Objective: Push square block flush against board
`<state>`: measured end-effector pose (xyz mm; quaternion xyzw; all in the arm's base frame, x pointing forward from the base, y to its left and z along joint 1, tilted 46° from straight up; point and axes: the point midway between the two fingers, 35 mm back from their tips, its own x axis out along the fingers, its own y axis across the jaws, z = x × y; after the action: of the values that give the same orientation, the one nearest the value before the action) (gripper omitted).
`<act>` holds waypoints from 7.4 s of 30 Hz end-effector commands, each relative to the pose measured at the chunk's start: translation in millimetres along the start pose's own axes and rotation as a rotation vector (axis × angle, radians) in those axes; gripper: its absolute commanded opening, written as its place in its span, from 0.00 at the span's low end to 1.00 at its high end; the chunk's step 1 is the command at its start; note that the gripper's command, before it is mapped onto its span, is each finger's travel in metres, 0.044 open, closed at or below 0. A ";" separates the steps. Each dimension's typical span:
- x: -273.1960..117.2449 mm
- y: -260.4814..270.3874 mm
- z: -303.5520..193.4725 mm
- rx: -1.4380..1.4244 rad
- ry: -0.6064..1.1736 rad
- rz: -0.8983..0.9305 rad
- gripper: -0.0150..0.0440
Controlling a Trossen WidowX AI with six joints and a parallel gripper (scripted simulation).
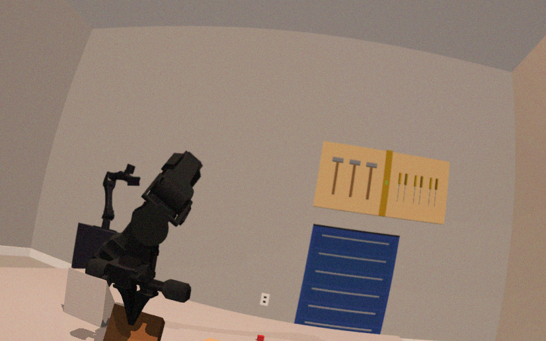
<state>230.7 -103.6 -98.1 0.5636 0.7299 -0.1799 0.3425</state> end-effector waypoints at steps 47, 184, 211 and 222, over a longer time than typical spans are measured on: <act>-52.2 1.7 37.7 -0.002 -0.010 0.007 0.25; 67.2 267.2 -179.0 -1.330 -0.004 0.019 0.25; 67.2 250.3 -183.2 -1.330 -0.004 0.019 0.25; 67.3 243.2 -184.8 -1.329 -0.004 0.018 0.25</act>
<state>400.3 136.2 12.1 0.2385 0.6809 0.3086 0.6198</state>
